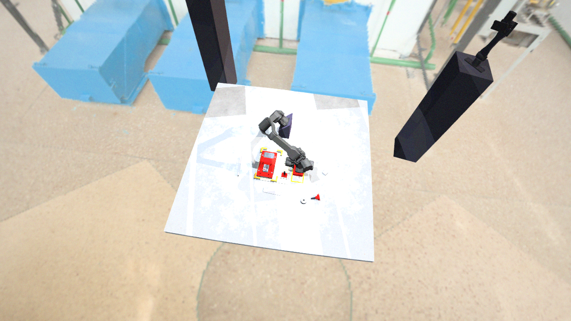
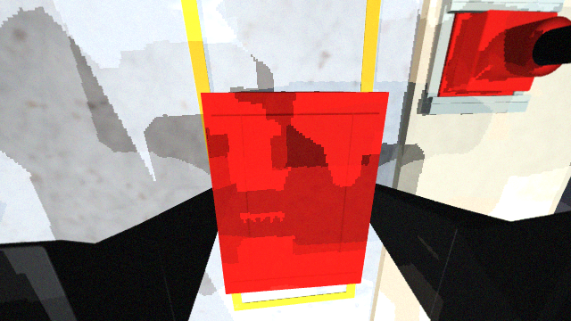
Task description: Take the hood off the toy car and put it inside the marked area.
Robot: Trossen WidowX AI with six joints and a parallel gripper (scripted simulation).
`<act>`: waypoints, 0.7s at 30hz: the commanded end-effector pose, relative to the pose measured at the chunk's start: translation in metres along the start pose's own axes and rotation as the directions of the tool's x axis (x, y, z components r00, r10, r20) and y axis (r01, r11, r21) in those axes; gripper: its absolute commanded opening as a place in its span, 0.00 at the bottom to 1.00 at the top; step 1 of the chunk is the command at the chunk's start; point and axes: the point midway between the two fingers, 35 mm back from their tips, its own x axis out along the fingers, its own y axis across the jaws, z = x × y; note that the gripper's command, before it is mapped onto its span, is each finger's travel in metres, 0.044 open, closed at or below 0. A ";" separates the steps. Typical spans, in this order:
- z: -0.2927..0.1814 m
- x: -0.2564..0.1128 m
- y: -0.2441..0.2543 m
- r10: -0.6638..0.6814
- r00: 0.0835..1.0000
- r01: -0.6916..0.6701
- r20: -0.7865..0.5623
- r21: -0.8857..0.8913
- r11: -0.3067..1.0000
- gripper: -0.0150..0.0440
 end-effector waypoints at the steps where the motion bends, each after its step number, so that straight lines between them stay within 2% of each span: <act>1: 0.000 0.000 0.000 0.000 1.000 0.000 0.000 0.000 1.000 0.52; 12: 0.001 -0.006 0.001 0.000 1.000 0.000 0.001 0.000 1.000 1.00; 19: 0.000 -0.067 0.002 -0.004 1.000 0.004 0.005 -0.001 1.000 1.00; 21: -0.001 -0.075 0.002 -0.005 1.000 0.006 0.005 -0.001 1.000 1.00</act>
